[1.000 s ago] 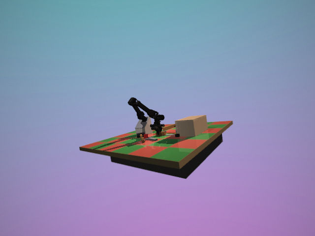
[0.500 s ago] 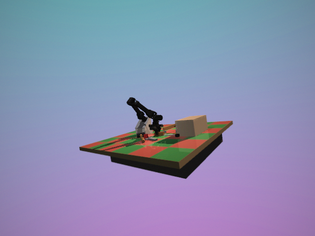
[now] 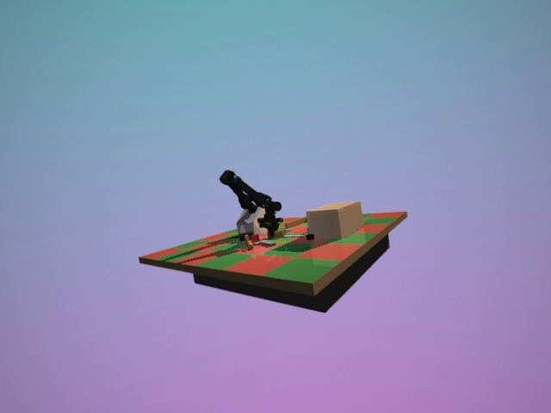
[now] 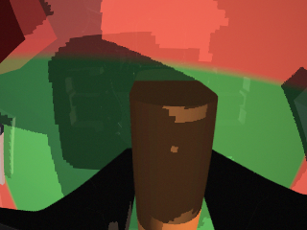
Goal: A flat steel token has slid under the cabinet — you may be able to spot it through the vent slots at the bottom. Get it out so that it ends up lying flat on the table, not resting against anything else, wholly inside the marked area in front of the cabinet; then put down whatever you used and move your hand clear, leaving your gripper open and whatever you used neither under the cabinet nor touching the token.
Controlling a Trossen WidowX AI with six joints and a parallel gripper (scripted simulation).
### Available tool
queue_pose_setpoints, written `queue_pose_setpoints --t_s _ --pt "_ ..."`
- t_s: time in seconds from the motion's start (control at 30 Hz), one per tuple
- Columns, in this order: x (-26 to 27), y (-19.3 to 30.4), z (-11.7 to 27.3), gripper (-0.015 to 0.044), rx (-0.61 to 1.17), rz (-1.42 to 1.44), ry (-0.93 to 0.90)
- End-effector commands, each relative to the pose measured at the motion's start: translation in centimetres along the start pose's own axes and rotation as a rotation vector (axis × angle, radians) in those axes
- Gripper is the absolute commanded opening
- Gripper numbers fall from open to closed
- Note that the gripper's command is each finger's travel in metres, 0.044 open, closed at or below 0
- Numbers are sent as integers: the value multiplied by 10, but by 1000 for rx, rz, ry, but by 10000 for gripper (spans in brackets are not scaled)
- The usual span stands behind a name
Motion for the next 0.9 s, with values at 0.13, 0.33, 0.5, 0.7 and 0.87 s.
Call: queue_pose_setpoints --t_s 0.13,0.33,0.5,0.7,0.87 --pt "0 -13 -1 0 -6 8 5" --pt "3 -20 -1 0 -7 8 5" --pt "4 -16 0 26 -2 1 0" --pt "4 -16 0 184 -2 1 0" --pt "4 -16 0 200 -2 1 0"
Point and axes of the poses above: the point midway between the two fingers, 35 mm back from their tips, its own z axis back along the fingers, its own x axis across the jaws, y = z × x, the point moved 10 cm from there along z, back along the fingers, and after that the axes turned 2 degrees about -z, right-handed, at the moved point
